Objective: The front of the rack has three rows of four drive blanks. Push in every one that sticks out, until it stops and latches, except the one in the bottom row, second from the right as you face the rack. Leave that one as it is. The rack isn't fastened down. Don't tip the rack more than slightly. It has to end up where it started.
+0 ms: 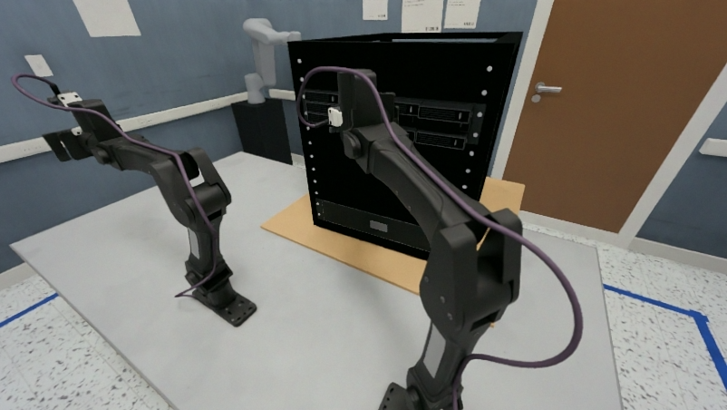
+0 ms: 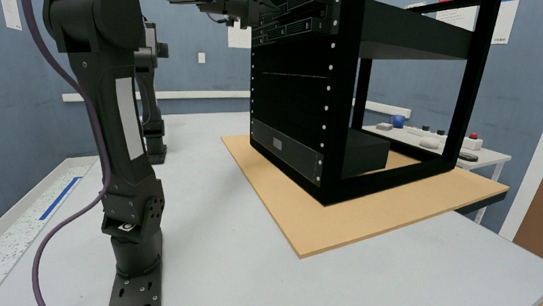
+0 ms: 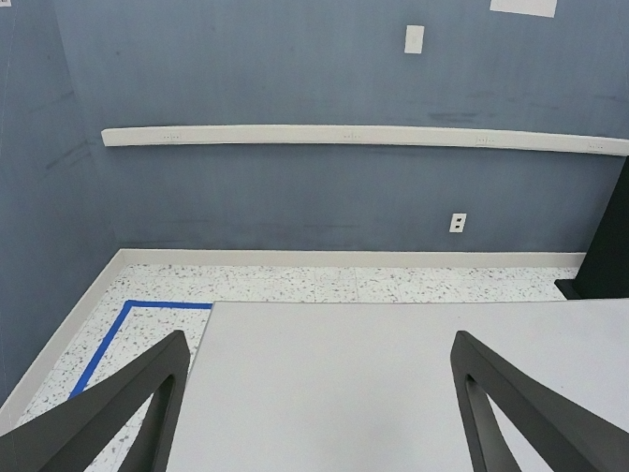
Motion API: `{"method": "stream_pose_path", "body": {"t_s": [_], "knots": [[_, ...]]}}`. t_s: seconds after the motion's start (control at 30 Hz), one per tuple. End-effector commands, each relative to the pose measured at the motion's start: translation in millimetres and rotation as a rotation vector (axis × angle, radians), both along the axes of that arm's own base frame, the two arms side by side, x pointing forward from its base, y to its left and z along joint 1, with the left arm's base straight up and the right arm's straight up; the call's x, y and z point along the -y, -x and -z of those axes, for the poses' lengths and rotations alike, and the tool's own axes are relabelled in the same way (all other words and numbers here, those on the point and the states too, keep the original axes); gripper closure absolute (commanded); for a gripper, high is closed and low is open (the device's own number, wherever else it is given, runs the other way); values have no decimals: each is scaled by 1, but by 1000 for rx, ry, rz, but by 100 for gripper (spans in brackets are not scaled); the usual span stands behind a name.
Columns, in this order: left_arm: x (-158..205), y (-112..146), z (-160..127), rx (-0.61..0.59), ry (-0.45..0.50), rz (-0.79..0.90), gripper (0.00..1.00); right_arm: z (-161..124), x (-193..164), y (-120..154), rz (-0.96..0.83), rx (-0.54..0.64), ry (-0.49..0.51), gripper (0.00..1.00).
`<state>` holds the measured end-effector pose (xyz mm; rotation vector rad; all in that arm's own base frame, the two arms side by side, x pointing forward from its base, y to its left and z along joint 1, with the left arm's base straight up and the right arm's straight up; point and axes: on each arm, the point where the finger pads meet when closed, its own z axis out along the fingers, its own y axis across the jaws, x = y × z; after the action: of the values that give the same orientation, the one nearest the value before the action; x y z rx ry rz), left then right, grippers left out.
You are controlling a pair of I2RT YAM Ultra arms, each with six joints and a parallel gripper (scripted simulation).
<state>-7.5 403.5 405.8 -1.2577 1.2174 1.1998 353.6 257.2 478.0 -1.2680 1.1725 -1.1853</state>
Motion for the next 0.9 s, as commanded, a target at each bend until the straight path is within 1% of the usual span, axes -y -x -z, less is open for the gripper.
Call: {"method": "stream_pose_path", "body": {"t_s": [0.0,0.23,0.3,0.43,0.5,0.87], "knots": [[6,2,-10,-11,-36,0,0,-30,9,6,-8,49,-81,100],[6,2,-10,-11,-36,0,0,-29,8,6,-7,48,-79,100],[6,2,-10,-11,-36,0,0,-20,3,-4,1,34,-59,100],[6,2,-10,-11,-36,0,0,-20,3,-11,1,35,-59,100],[6,2,-10,-11,-36,0,0,-32,12,-5,1,53,-83,100],[6,2,-10,-11,-36,0,0,-30,7,-3,-11,51,-81,100]]}}
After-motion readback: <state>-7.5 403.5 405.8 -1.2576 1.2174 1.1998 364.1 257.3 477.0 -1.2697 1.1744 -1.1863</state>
